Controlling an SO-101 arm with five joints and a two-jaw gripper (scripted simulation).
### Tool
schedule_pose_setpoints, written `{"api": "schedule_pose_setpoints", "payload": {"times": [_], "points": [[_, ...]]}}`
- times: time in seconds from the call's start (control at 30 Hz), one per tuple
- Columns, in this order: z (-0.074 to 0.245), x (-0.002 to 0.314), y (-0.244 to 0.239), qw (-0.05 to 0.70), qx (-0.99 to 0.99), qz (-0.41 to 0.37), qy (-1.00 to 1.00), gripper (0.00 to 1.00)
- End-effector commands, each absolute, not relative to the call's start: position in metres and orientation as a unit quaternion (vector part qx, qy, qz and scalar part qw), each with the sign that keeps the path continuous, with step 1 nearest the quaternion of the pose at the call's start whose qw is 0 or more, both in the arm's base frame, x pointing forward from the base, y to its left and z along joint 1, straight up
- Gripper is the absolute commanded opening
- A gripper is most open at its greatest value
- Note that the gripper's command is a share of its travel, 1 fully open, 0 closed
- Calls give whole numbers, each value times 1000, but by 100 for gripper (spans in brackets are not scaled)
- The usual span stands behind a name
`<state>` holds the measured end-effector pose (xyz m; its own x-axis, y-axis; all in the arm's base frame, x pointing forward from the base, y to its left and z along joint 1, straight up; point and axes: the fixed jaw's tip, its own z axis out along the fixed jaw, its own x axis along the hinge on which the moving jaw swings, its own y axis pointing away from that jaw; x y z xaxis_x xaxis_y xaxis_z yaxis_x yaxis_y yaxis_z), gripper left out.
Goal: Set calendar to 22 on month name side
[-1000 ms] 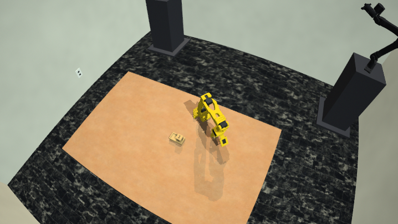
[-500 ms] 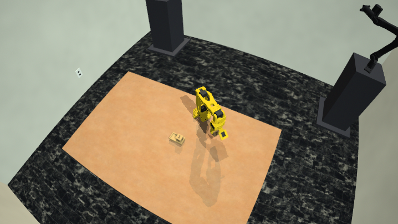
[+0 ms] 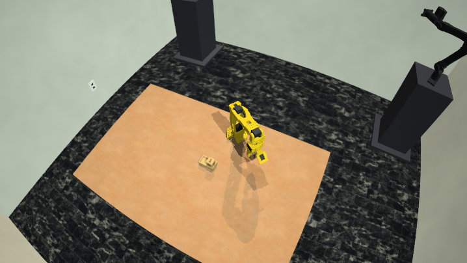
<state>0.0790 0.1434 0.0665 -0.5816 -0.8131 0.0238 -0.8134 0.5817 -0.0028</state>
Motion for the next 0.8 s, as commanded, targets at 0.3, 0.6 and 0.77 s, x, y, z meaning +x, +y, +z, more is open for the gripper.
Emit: {"api": "schedule_pose_setpoints", "payload": {"times": [0.3,0.6,0.77], "points": [[73,80,148,-17,457,-10,-889,0],[71,85,154,-78,455,-47,-886,0],[70,88,157,-110,453,-66,-882,0]]}}
